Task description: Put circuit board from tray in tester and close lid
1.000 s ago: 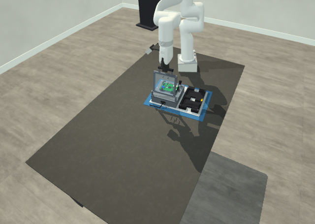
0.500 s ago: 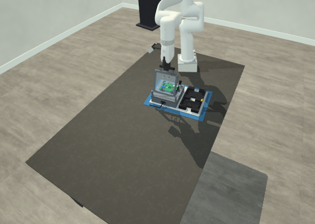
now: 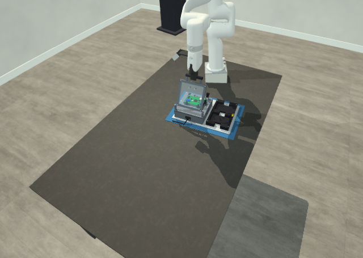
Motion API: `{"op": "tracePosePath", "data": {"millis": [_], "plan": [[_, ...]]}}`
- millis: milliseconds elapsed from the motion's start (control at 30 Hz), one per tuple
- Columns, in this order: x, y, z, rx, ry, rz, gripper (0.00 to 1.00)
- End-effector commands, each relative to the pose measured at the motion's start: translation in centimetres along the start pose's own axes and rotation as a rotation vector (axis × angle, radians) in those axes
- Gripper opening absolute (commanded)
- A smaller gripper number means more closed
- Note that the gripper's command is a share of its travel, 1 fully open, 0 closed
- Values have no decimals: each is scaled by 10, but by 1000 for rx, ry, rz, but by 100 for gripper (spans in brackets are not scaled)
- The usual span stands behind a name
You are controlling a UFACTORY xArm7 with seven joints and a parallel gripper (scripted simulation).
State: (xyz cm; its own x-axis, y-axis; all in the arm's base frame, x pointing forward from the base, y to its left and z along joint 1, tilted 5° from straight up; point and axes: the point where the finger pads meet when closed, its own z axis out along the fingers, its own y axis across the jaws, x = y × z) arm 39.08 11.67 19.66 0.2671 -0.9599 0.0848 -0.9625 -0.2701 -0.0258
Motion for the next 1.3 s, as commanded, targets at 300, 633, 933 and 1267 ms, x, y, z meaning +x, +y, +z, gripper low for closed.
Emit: {"op": "tracePosePath", "data": {"millis": [300, 633, 933, 1267], "plan": [[0, 22, 11, 4, 0, 0, 0], [0, 36, 21, 4, 0, 0, 0], [0, 52, 35, 4, 0, 0, 0], [0, 65, 49, 4, 0, 0, 0]]}}
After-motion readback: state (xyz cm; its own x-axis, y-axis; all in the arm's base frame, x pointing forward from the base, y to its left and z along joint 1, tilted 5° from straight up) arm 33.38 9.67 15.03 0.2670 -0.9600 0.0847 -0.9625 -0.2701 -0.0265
